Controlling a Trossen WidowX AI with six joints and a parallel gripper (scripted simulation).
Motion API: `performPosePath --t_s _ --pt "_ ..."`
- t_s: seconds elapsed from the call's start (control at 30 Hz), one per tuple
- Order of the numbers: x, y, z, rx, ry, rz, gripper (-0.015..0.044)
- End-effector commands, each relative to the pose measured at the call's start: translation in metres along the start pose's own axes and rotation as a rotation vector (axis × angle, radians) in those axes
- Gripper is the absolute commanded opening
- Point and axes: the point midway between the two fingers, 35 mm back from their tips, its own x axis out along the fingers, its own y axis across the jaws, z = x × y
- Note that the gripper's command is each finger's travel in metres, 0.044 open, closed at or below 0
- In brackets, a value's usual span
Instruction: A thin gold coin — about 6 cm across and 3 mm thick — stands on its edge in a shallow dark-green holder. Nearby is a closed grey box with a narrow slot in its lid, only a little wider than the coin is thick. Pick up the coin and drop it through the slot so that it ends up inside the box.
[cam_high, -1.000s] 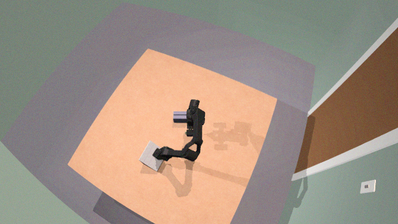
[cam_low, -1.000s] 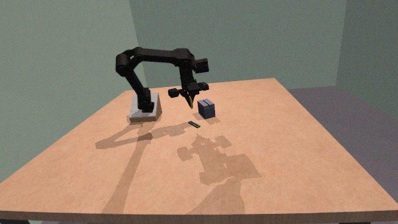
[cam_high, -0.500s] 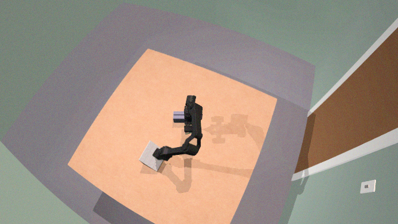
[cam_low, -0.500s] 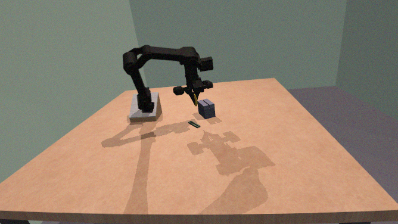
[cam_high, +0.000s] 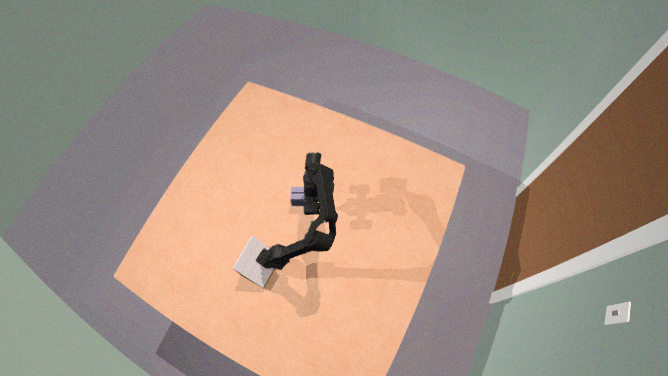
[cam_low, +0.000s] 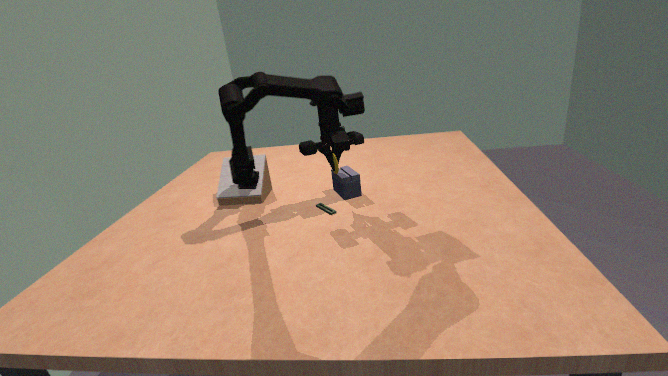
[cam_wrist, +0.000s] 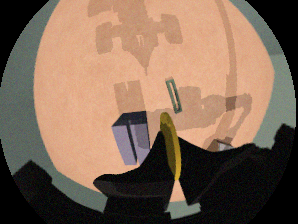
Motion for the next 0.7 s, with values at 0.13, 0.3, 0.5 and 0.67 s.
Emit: performPosePath --t_s 0.13,0.3,0.5,0.67 --pt "-0.001 0.017 -0.014 0.008 0.003 0.007 0.0" --pt "-0.001 0.026 -0.023 0.009 0.003 0.007 0.0" --pt "0.0 0.037 -0.034 0.01 0.002 0.007 0.0" --pt "0.0 0.046 -0.044 0.01 0.001 0.006 0.0"
